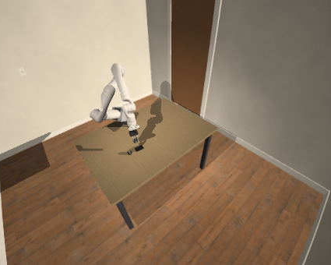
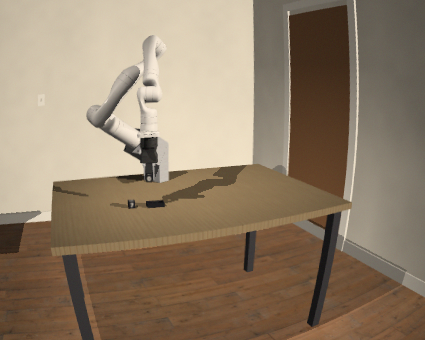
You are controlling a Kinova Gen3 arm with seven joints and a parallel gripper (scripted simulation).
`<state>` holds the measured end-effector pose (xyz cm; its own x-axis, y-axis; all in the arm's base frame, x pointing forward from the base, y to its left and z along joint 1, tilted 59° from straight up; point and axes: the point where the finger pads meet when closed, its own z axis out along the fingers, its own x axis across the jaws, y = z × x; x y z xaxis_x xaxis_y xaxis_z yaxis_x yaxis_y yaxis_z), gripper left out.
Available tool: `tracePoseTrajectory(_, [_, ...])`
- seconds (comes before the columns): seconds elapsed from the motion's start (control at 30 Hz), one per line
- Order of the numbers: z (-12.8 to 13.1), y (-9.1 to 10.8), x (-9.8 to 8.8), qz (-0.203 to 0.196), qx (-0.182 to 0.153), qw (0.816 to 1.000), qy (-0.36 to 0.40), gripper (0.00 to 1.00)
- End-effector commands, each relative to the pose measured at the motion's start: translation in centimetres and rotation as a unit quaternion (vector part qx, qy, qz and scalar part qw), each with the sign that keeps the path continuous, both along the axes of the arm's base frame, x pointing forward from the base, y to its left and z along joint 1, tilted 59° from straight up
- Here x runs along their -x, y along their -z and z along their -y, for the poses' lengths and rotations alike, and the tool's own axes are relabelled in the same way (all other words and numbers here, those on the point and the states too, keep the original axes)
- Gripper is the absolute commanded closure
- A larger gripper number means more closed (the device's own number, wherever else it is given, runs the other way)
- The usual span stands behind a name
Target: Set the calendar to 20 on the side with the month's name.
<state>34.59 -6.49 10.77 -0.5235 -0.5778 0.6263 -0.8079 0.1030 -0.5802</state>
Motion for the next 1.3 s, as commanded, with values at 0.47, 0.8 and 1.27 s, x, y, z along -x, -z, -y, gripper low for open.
tracePoseTrajectory(0.47, [1.0, -0.9, 0.3, 0.131, -0.038, 0.986, 0.092, 0.43])
tracePoseTrajectory(0.8, [1.7, -1.6, 0.7, 0.261, -0.078, 0.945, 0.18, 0.43])
tracePoseTrajectory(1.27, [2.2, -2.0, 1.3, 0.435, -0.132, 0.842, 0.292, 0.43])
